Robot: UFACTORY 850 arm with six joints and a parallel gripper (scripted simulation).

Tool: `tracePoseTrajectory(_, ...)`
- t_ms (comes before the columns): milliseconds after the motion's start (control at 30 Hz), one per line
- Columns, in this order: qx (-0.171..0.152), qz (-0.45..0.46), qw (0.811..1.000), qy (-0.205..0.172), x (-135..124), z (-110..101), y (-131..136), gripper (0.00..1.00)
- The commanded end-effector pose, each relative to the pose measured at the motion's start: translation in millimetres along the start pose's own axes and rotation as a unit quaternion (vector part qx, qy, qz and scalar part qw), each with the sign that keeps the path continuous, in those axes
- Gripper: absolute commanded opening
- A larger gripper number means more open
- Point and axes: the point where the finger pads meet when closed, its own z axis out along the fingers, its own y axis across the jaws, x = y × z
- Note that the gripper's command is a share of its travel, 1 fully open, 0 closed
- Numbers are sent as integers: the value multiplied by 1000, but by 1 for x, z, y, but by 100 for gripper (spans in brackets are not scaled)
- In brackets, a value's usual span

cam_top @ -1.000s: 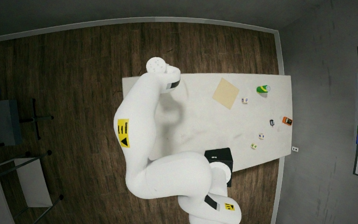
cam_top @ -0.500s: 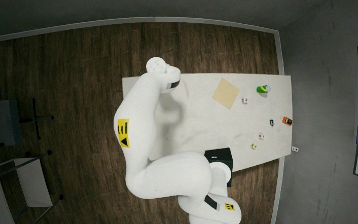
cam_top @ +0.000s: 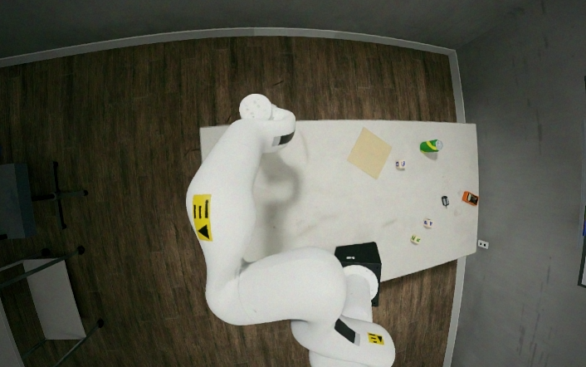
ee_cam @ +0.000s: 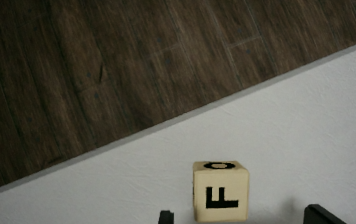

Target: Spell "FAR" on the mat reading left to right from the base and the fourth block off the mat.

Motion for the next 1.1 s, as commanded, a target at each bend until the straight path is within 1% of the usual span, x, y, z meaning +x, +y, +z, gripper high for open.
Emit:
tracePoseTrajectory(0, 1, 0, 1000, 1, 1, 2, -1, 84)
tracePoseTrajectory(233, 1, 0, 1000, 1, 1, 7, -1, 84)
tracePoseTrajectory(1067, 1, 0, 1000, 1, 1, 41, -1, 84)
